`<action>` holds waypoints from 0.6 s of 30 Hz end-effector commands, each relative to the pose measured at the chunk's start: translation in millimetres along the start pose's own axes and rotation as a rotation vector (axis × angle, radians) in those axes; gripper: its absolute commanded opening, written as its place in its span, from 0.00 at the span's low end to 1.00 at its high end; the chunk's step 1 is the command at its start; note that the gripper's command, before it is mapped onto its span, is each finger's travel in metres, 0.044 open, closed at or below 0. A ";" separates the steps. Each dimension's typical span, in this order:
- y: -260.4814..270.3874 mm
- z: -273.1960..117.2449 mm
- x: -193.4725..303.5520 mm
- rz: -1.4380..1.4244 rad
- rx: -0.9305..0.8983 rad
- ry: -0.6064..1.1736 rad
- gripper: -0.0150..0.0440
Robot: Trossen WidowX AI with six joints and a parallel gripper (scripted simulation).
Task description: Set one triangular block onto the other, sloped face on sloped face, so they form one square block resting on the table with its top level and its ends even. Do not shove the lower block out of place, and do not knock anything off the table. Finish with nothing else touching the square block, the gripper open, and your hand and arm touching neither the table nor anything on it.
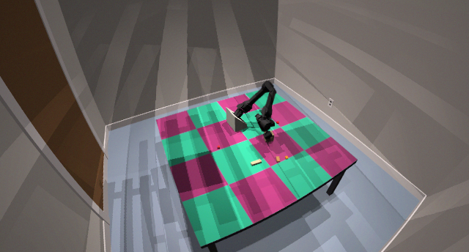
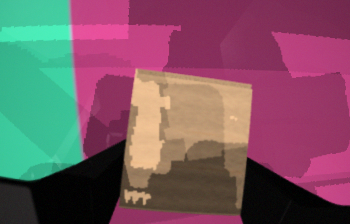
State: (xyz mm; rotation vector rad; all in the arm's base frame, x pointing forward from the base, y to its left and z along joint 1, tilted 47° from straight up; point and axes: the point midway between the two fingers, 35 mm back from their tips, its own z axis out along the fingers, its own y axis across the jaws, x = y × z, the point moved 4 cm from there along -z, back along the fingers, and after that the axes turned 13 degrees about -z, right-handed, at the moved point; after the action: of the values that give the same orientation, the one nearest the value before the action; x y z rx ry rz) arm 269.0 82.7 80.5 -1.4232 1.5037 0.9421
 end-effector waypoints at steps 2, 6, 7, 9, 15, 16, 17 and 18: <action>0.0 0.4 -1.4 0.000 0.003 -0.004 0.25; 0.1 0.6 0.0 0.001 0.001 0.000 0.25; 0.1 0.6 0.0 0.001 0.001 0.000 0.25; 0.1 0.6 0.0 0.001 0.001 0.000 0.25; 0.1 0.6 0.1 0.002 0.001 0.000 0.34; 0.1 0.6 0.1 0.002 0.001 0.000 0.39; 0.1 0.6 0.1 0.002 0.001 0.000 0.43; 0.1 0.6 0.1 0.002 0.001 0.000 0.48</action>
State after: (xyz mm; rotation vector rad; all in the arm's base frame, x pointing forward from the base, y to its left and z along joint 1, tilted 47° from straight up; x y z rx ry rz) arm 268.9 83.3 80.2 -1.4212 1.5052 0.9419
